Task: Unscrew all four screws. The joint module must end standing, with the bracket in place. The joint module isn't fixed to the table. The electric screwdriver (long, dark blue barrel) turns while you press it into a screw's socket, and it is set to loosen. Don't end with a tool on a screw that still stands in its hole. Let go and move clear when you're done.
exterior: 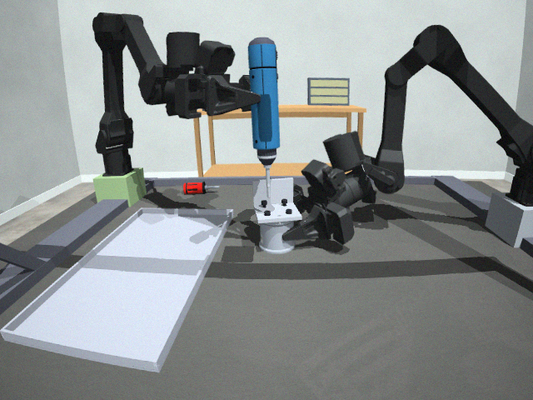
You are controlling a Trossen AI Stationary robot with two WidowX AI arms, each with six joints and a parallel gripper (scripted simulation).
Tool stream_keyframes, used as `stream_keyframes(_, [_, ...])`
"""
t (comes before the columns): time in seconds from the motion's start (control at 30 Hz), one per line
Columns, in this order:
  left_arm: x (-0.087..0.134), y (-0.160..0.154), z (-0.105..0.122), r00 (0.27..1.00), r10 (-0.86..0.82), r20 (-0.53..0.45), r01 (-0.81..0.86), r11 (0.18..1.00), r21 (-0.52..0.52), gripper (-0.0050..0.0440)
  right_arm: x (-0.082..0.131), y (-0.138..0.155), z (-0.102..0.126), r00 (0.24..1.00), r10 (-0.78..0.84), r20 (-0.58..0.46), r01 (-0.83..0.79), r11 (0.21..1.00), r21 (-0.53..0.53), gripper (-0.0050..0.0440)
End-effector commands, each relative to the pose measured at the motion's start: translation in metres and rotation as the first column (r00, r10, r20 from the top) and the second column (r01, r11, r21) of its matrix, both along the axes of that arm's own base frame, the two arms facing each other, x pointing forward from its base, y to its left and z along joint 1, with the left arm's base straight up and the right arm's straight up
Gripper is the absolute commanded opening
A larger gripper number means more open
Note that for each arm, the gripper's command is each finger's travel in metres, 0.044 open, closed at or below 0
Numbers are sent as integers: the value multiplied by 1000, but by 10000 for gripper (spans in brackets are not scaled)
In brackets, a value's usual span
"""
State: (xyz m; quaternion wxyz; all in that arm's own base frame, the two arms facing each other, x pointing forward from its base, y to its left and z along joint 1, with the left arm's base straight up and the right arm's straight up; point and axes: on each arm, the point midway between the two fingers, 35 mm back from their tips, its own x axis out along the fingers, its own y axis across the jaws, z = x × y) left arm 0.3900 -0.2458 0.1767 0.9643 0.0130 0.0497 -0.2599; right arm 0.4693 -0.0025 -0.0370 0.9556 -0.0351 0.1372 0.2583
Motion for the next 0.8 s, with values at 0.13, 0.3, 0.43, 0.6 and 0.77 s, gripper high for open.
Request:
stream_keyframes(0.13, [3, 4, 30, 998, 15, 53, -13, 999, -37, 162, 5, -1, 12, 999, 3, 32, -3, 1000, -6, 241])
stream_keyframes(0.3, [3, 4, 30, 998, 15, 53, -13, 999, -37, 162, 5, -1, 12, 999, 3, 32, -3, 1000, -6, 241])
stream_keyframes(0.43, [0, 4, 14, 1000, 14, 28, -14, 1000, -20, 162, 5, -1, 12, 999, 3, 32, -3, 1000, -6, 241])
stream_keyframes(0.6, [-2, 1, -2, 1000, 11, 17, -11, 1000, -14, 162, 5, -1, 12, 999, 3, 32, -3, 1000, -6, 241])
stream_keyframes(0.77, [-1, 0, 8, 999, 11, 37, -10, 1000, -27, 162, 5, -1, 12, 999, 3, 32, -3, 1000, -6, 241])
